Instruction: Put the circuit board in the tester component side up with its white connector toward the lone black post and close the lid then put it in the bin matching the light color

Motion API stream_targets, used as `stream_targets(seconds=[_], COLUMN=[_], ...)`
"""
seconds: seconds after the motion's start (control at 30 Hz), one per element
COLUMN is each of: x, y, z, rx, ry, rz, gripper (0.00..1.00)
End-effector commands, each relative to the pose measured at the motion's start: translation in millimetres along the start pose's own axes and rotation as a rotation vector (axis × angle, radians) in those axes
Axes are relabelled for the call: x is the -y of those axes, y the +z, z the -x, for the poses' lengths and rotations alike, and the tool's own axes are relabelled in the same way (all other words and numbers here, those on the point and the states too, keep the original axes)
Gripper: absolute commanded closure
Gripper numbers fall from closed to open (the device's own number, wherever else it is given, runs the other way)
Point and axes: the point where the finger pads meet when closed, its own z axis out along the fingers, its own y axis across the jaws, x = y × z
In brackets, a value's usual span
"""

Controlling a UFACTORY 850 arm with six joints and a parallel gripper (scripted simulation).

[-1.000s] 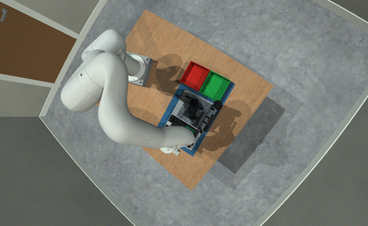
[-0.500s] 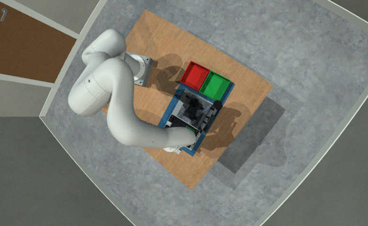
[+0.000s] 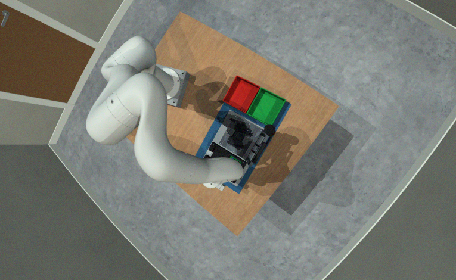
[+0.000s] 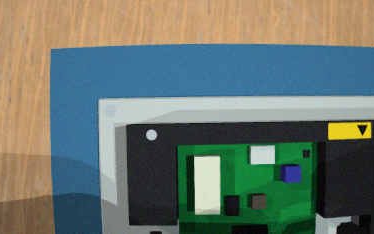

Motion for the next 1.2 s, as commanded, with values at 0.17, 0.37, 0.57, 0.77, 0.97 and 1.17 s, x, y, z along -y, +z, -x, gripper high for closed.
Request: stream_targets(seconds=[0.17,0.37,0.57,0.77,0.97,1.17], x=[0.9,0.9,1.0,1.0,1.0,1.0], y=[5.1,9.2,13.5,14.2,14.2,14.2], z=[-0.4,-0.4,-0.4,-0.4,-0.4,-0.4], rx=[-0.001,-0.001,-0.001,-0.001,-0.001,-0.001], ry=[0.000,0.000,0.000,0.000,0.000,0.000], rz=[-0.002,-0.002,-0.002,-0.002,-0.002,-0.002], gripper=[0.00,0.00,0.00,0.00,0.00,0.05])
